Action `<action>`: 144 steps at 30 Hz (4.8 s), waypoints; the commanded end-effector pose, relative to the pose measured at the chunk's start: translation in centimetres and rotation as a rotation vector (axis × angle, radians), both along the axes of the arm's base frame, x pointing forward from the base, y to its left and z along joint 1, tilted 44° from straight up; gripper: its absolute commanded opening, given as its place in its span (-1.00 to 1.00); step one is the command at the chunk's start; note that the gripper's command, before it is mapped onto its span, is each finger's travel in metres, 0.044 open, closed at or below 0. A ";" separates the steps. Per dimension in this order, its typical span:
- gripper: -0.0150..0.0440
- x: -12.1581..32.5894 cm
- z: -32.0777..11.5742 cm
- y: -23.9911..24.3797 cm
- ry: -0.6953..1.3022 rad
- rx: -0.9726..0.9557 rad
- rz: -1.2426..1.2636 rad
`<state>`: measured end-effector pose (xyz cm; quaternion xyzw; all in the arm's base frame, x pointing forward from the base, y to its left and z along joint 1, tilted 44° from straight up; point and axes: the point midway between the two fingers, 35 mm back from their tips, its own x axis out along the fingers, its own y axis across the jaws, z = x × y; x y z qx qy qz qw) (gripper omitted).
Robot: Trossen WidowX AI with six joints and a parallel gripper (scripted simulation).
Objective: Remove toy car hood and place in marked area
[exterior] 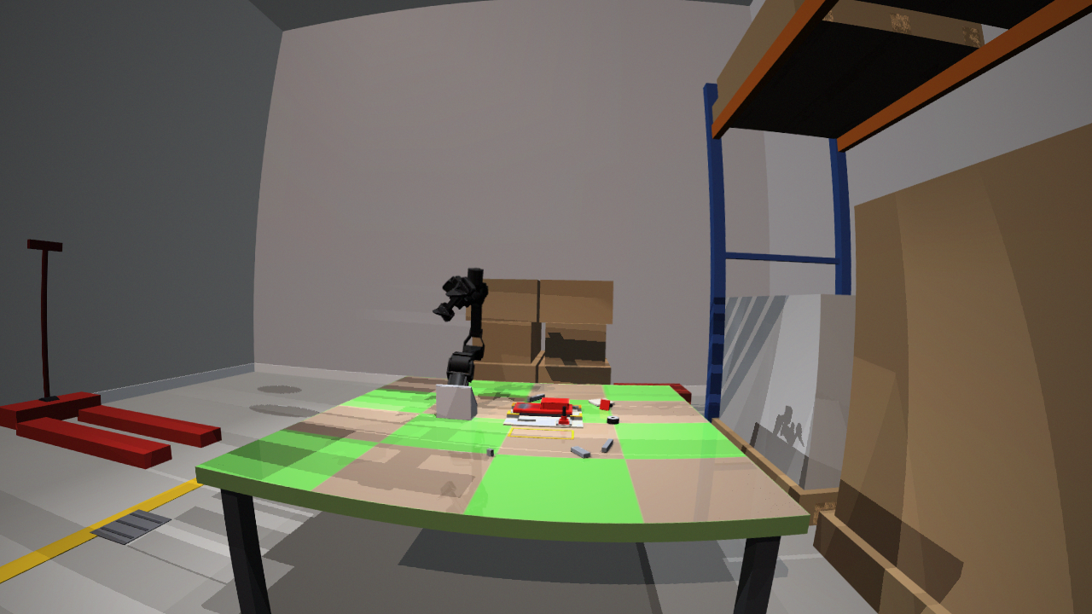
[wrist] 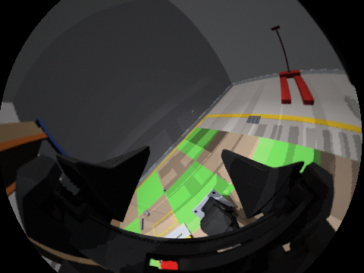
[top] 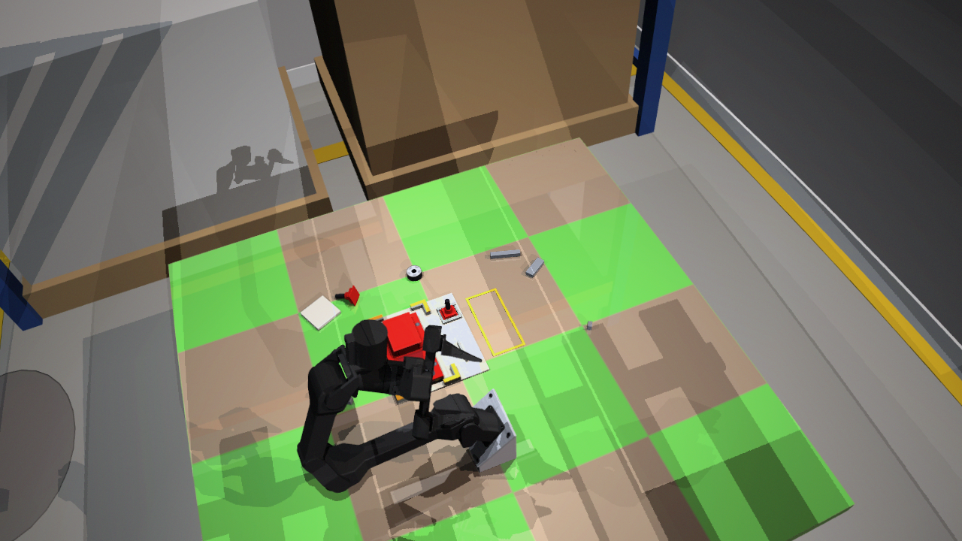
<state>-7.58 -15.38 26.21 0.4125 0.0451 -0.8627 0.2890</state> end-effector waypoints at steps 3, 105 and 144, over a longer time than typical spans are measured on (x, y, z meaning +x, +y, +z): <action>1.00 1.5 -0.5 -1.3 -0.019 0.052 0.114; 1.00 41.0 -18.2 16.7 -0.571 1.025 2.567; 1.00 41.2 -19.6 18.1 -0.573 1.025 2.567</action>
